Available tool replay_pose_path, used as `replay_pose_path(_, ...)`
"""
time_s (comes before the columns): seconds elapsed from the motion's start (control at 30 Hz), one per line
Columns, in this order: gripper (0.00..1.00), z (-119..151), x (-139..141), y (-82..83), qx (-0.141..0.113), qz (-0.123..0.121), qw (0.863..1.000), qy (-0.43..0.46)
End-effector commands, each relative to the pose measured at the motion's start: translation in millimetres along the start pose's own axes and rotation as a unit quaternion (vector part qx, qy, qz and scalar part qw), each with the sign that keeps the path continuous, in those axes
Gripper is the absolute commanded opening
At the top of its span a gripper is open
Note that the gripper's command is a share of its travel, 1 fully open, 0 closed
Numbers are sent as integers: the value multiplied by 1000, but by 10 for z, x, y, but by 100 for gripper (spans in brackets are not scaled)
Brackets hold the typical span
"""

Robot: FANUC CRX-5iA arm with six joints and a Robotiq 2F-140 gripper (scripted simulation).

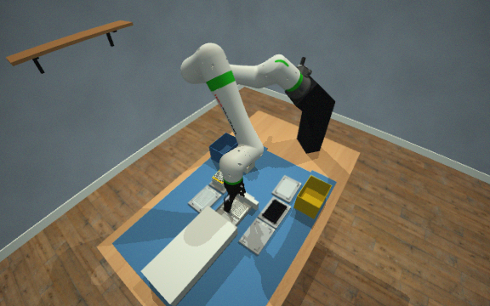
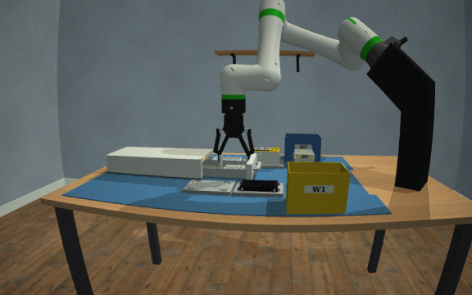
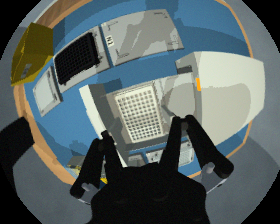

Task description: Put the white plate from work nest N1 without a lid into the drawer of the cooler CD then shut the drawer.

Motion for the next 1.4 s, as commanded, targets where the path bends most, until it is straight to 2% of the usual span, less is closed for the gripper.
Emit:
replay_pose_path(0.0,66,-1,-6,1,0,0,1000,0)
replay_pose_path(0.67,66,-3,-51,1,0,0,1000,0)
replay_pose_path(1.37,66,-3,-52,254,0,0,1000,0)
Point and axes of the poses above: the point where the finger pads meet when closed, its own y axis back along the fingers, its own x axis across the jaws, z = x × y, the point moved 3 cm from there along y, back along the fingers, and after that the axes turned 2 degrees about y, right-handed, at the moved point
